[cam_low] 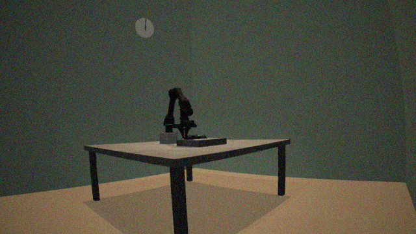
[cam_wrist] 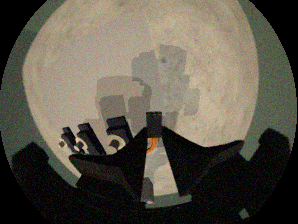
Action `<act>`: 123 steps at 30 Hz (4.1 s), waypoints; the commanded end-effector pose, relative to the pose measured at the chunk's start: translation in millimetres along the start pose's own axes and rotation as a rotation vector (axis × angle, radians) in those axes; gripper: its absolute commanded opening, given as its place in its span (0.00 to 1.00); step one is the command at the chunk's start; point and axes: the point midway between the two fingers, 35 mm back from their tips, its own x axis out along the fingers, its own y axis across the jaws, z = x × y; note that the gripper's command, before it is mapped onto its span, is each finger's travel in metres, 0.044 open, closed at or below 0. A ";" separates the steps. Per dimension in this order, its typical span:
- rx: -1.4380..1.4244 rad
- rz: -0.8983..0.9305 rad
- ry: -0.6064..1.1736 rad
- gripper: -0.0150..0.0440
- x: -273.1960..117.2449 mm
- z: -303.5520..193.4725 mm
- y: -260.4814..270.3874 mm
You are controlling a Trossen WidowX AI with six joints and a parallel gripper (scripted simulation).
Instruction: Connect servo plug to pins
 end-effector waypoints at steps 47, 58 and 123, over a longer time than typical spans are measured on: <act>-0.140 0.000 -0.018 0.25 -42.8 -143.8 49.6; -0.160 0.001 -0.016 0.25 -26.1 -165.1 54.3; -0.160 0.001 -0.021 0.25 -2.8 -104.4 63.7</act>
